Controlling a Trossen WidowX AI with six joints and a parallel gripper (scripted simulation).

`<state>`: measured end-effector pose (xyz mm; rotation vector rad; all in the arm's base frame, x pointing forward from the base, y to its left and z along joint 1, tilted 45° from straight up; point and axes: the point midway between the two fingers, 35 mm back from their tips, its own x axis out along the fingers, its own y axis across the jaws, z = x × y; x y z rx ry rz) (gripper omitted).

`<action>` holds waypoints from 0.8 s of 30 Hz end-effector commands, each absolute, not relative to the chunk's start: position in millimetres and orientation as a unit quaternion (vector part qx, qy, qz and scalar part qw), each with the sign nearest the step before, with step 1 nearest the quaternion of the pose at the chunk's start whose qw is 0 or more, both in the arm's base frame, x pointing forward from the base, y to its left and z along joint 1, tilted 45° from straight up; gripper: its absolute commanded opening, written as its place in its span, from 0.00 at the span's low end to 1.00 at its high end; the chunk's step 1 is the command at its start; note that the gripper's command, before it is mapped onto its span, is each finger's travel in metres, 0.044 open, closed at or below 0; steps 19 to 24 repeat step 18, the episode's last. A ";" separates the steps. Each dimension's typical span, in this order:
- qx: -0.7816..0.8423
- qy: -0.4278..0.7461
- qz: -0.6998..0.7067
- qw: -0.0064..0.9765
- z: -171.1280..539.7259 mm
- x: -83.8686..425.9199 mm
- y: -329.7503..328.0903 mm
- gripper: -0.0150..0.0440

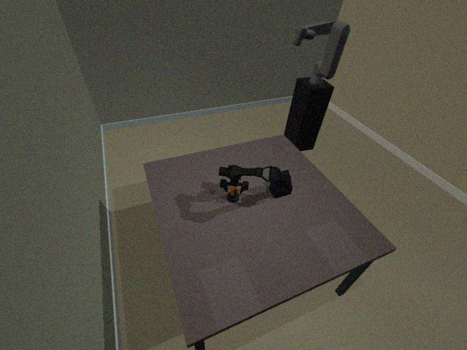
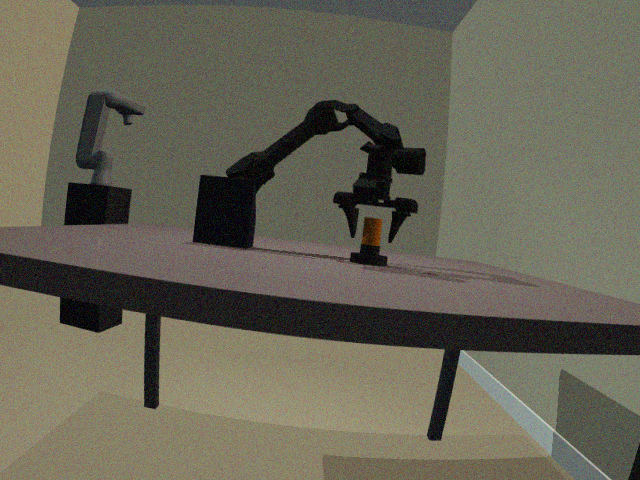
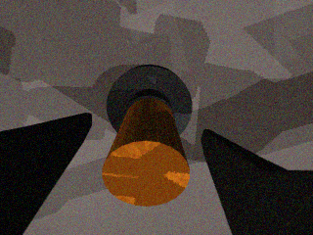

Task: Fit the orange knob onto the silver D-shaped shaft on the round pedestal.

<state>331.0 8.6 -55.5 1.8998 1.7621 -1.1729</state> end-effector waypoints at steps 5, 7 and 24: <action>0.661 0.611 -0.409 0.150 -16.6 339.4 -31.6 1.00; 0.660 0.612 -0.410 0.150 5.5 339.3 -51.9 1.00; 0.660 0.612 -0.410 0.149 12.3 339.4 -60.1 1.00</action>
